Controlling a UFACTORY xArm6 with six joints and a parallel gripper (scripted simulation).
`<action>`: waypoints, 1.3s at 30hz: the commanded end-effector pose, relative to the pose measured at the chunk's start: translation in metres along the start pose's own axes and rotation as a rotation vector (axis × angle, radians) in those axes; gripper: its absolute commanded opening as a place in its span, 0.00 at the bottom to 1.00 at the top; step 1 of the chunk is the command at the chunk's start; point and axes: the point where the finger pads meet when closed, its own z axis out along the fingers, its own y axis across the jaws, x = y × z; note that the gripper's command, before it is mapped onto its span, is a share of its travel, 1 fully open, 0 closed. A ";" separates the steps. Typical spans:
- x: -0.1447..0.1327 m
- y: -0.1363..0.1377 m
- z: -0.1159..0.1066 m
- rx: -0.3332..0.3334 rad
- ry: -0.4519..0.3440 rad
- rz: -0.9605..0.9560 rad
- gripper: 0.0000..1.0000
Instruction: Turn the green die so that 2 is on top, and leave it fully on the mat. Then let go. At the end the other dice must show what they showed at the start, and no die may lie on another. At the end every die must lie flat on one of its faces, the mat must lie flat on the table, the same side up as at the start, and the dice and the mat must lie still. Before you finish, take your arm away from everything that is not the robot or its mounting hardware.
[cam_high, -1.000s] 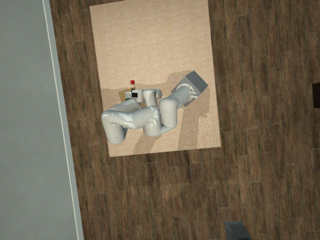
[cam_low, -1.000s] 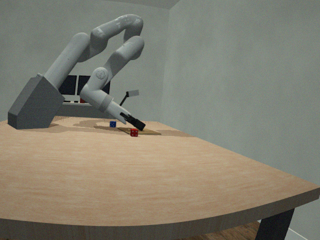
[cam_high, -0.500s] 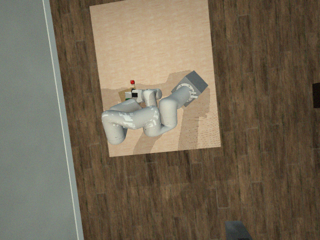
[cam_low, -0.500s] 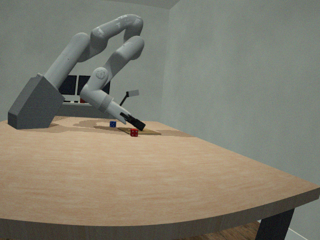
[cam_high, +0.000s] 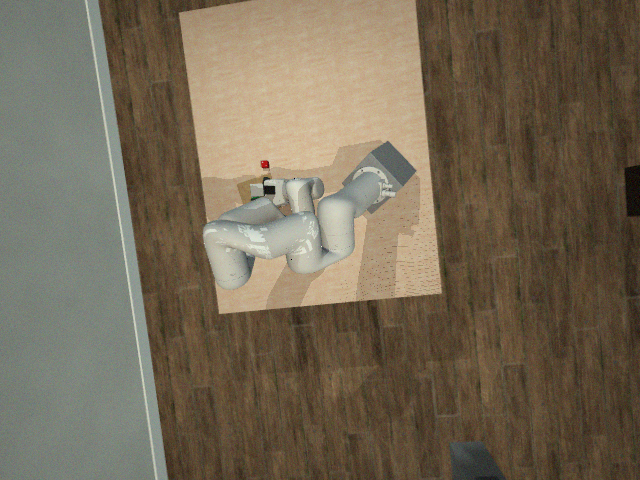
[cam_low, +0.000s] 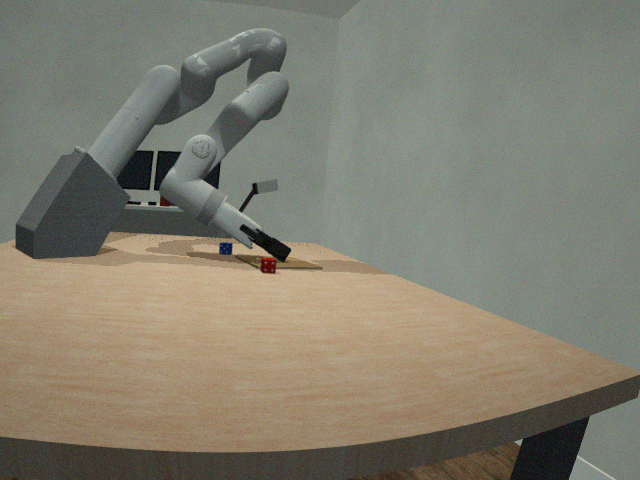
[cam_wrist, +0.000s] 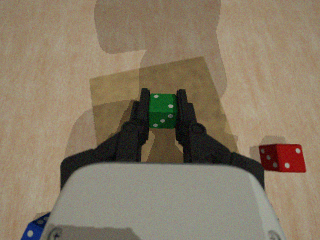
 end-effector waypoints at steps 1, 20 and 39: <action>0.000 0.000 0.000 0.000 0.001 0.000 0.25; 0.000 0.000 0.000 0.000 0.001 0.000 0.42; 0.000 0.000 0.000 0.000 0.001 0.000 0.42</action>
